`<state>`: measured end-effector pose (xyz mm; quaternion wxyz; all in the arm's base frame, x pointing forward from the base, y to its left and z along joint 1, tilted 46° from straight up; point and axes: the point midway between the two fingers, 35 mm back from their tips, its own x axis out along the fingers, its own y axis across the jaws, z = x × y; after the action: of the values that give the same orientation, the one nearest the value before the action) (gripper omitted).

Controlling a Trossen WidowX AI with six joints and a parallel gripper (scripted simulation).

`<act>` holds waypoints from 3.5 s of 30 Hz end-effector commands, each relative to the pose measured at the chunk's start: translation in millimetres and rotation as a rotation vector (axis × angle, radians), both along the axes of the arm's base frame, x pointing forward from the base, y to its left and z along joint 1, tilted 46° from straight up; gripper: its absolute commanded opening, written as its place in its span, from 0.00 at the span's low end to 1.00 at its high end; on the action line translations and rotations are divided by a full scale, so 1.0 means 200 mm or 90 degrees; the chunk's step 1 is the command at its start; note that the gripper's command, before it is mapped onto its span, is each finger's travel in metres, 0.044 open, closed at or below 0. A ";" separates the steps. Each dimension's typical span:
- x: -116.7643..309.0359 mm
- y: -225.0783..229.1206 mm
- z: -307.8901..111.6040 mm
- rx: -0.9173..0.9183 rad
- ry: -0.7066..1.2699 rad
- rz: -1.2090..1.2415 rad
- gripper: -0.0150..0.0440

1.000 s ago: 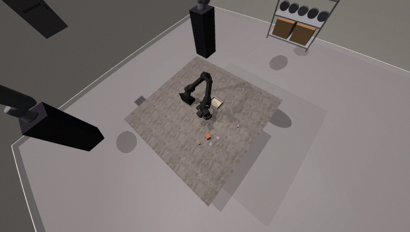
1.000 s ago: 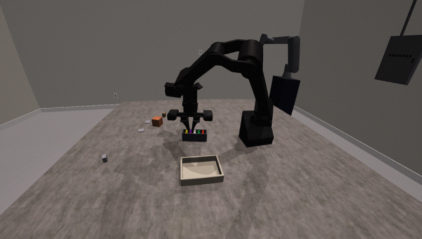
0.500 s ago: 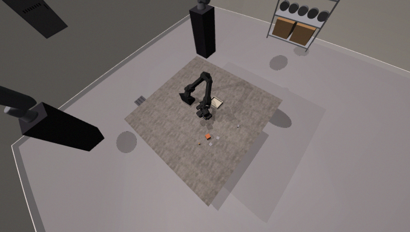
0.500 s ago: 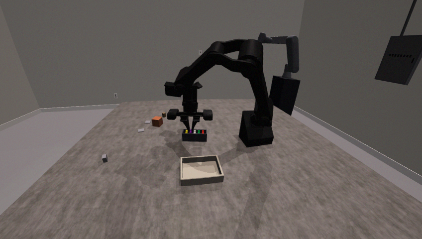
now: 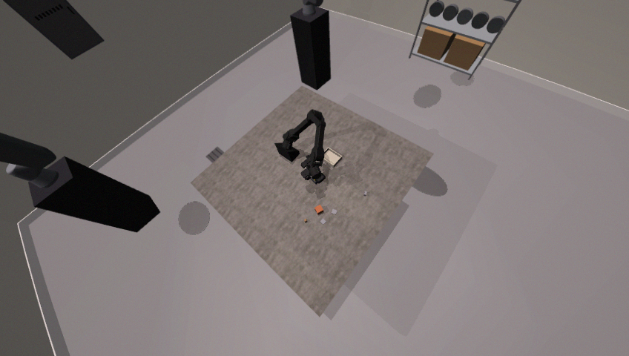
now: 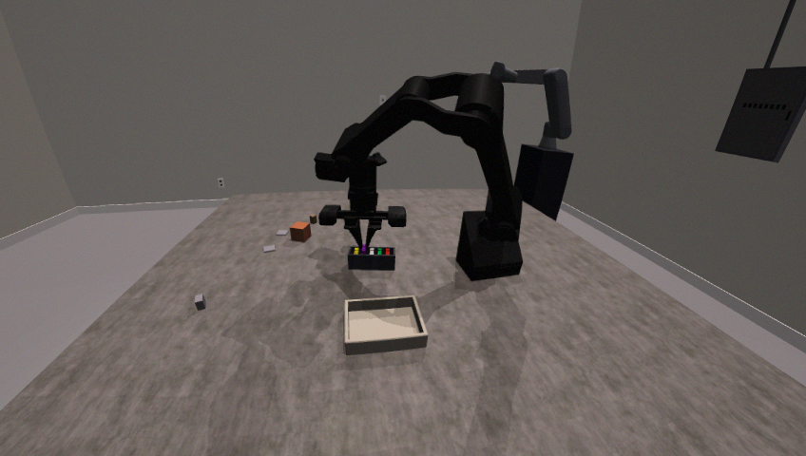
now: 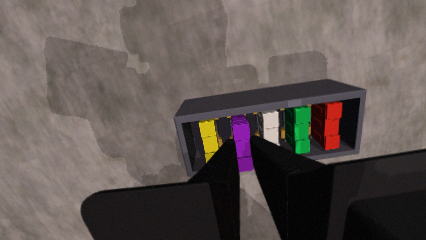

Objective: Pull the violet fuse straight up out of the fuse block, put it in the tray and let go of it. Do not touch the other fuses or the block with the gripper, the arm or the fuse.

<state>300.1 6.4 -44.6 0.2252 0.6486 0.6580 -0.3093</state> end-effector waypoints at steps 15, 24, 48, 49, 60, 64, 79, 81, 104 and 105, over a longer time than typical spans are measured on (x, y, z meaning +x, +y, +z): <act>0.01 -0.04 0.04 -0.003 -0.003 0.000 0.25; 0.01 -0.06 0.05 -0.003 -0.003 0.000 0.25; 0.01 -0.10 0.10 -0.002 -0.002 -0.001 0.25; 0.01 -0.10 0.10 -0.002 -0.002 -0.001 0.25; 0.01 -0.14 0.14 -0.002 -0.002 -0.002 0.25; 0.01 -0.17 0.16 -0.002 -0.002 -0.002 0.25; 0.04 -0.06 0.31 -0.010 -0.002 -0.003 0.25; 0.05 -0.02 0.36 -0.012 -0.002 -0.004 0.25; -0.10 0.51 0.90 0.000 -0.001 -0.002 0.25; -0.11 0.53 0.92 0.002 -0.001 -0.002 0.25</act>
<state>286.6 100.4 123.9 0.2284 0.6480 0.6561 -0.3123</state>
